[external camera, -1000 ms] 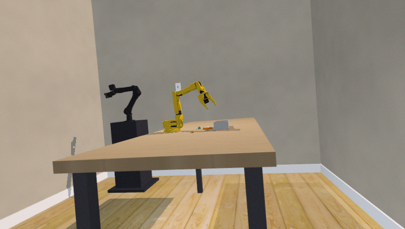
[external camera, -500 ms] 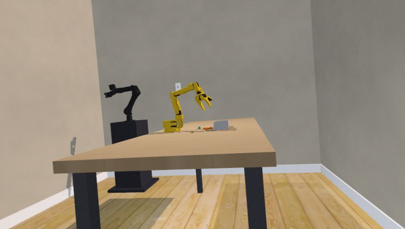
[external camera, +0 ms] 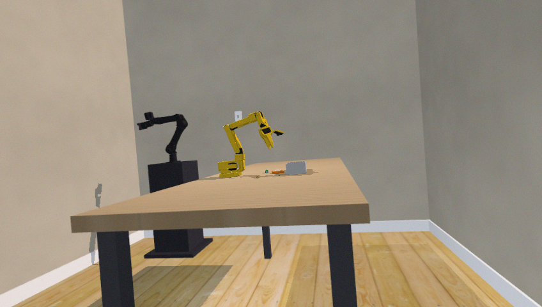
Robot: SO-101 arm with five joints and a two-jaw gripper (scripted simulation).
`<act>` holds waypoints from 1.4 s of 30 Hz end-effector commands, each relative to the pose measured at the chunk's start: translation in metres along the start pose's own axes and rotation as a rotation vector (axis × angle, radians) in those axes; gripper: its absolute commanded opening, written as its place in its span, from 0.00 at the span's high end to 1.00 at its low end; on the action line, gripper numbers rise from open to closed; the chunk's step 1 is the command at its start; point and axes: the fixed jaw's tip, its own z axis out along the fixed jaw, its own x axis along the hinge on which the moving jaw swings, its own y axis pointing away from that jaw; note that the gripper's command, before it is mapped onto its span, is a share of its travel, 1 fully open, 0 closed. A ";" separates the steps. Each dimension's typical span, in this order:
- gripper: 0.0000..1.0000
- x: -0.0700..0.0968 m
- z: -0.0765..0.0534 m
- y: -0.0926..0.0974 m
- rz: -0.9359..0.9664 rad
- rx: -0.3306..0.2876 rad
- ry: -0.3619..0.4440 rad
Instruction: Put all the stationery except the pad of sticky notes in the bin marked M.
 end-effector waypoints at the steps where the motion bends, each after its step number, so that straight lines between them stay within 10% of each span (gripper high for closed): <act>1: 0.69 0.001 -0.007 0.004 0.133 0.011 -0.033; 42: 0.69 0.008 -0.005 0.012 0.449 -0.007 -0.004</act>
